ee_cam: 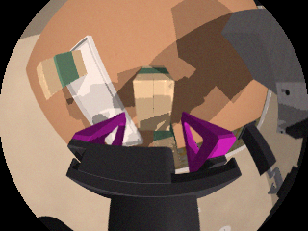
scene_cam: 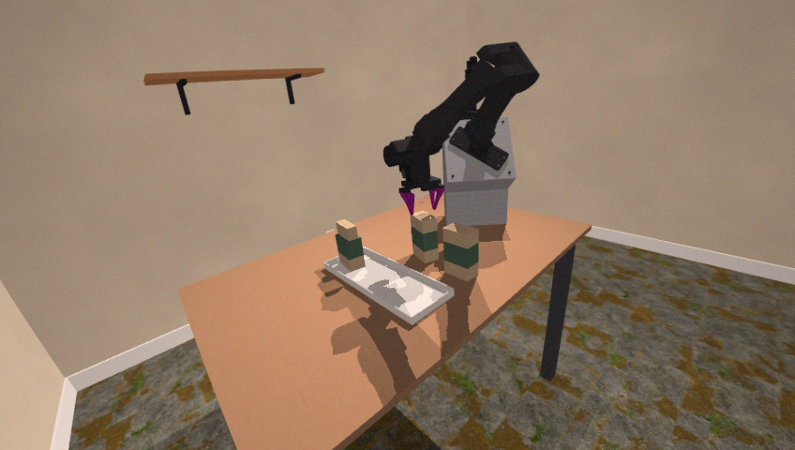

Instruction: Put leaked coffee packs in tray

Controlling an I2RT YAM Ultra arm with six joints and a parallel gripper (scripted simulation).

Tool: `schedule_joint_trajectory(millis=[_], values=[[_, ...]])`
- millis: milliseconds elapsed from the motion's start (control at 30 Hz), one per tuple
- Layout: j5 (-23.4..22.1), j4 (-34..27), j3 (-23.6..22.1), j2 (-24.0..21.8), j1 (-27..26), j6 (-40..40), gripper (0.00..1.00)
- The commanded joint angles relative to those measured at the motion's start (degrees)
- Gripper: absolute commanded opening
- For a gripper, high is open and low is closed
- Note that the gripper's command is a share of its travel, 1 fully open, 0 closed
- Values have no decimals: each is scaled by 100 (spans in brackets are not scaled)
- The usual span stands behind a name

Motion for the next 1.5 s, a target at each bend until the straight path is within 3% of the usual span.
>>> schedule_joint_trajectory(millis=[0,1467], values=[[77,80,-122,67,-54,34,79],[59,89,-143,124,-120,-63,79]])
